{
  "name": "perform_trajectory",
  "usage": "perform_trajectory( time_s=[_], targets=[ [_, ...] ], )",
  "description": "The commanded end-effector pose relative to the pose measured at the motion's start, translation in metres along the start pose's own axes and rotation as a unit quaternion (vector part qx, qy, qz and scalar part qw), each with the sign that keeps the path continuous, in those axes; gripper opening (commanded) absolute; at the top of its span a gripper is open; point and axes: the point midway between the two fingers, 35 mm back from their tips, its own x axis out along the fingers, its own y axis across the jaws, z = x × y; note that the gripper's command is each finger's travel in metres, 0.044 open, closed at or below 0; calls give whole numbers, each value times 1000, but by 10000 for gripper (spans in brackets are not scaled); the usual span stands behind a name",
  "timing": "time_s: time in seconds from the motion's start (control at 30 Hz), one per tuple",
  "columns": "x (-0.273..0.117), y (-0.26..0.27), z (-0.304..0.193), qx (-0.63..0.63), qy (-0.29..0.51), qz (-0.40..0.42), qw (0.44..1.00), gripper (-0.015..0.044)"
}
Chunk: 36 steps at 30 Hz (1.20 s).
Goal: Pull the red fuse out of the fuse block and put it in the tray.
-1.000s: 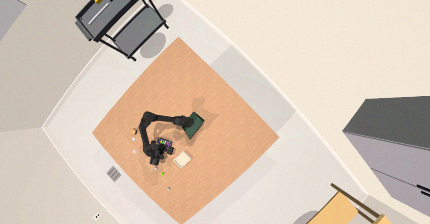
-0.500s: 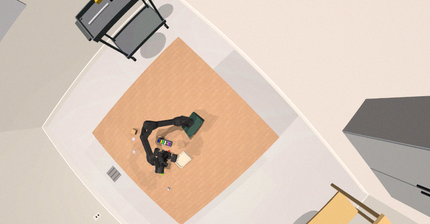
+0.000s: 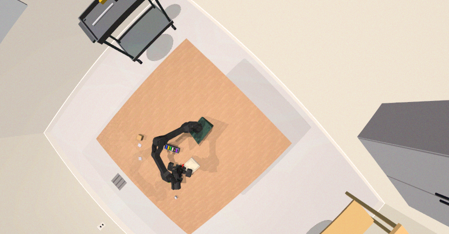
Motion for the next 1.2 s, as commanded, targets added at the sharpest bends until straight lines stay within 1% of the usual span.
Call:
perform_trajectory(
  time_s=[0.0,0.23,0.43,1.17],
  targets=[
    [2,23,8,-1,2,1,1000,0],
    [5,52,16,0,3,-1,1000,0],
    [8,52,16,0,3,-1,1000,0],
    [43,51,16,0,3,-2,1000,0]
  ],
)
